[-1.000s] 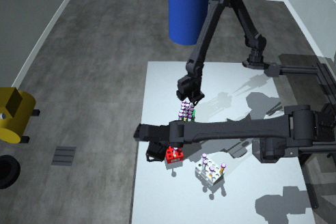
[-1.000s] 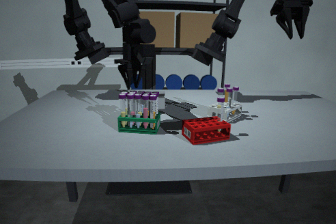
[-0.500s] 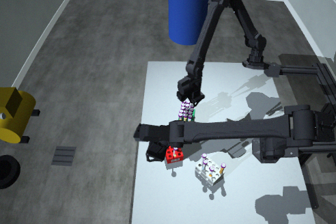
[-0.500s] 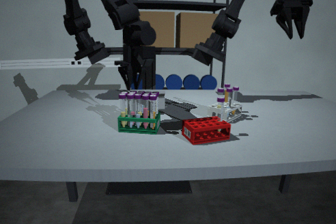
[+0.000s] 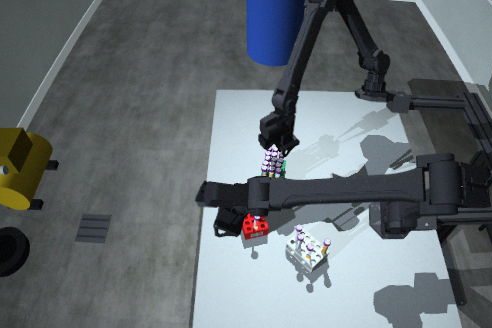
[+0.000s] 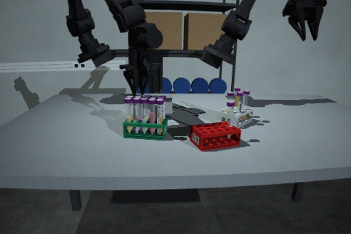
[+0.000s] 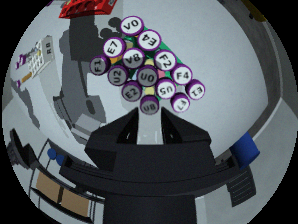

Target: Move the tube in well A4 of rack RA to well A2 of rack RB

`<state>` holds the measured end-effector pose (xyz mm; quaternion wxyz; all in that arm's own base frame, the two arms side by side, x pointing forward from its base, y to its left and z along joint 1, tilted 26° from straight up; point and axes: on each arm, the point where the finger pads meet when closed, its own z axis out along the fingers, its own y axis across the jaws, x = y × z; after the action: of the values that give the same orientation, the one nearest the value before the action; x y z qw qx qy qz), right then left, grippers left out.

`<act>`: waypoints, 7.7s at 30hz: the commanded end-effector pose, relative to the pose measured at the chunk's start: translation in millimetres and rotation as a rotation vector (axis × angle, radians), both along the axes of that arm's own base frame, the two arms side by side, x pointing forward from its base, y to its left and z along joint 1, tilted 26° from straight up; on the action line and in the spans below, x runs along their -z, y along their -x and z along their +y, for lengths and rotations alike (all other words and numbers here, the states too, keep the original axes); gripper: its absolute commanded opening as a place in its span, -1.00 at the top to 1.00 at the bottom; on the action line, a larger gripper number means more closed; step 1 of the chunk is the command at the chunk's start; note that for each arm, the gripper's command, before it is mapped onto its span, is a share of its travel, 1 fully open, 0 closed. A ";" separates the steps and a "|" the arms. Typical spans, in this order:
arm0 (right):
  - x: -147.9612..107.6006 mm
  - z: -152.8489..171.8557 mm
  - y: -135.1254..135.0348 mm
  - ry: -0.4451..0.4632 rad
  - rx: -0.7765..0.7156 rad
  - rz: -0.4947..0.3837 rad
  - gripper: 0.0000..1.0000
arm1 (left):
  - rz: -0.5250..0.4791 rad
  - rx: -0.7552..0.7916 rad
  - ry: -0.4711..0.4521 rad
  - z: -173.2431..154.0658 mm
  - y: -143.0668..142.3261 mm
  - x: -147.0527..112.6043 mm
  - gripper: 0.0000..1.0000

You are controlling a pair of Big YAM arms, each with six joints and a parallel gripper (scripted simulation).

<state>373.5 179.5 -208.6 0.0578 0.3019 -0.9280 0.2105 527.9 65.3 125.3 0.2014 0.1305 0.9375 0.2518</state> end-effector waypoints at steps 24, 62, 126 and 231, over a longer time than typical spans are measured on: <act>16.5 -11.3 3.2 0.010 0.003 0.012 0.40 | -0.036 0.003 0.001 -1.6 -11.2 -15.2 0.40; 13.0 -9.4 7.1 0.019 0.001 0.024 1.00 | -0.036 0.003 0.001 -1.6 -11.2 -15.2 0.40; -44.6 30.9 -4.9 -0.012 -0.008 -0.019 1.00 | -0.036 0.003 0.001 -1.6 -11.2 -15.2 0.40; 4.3 170.3 -8.3 -0.013 0.010 -0.012 1.00 | -0.036 0.003 0.001 -1.6 -11.2 -15.2 0.40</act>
<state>370.1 335.3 -208.5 0.0557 0.3044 -0.9276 0.2091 527.9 65.3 125.3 0.2014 0.1305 0.9375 0.2518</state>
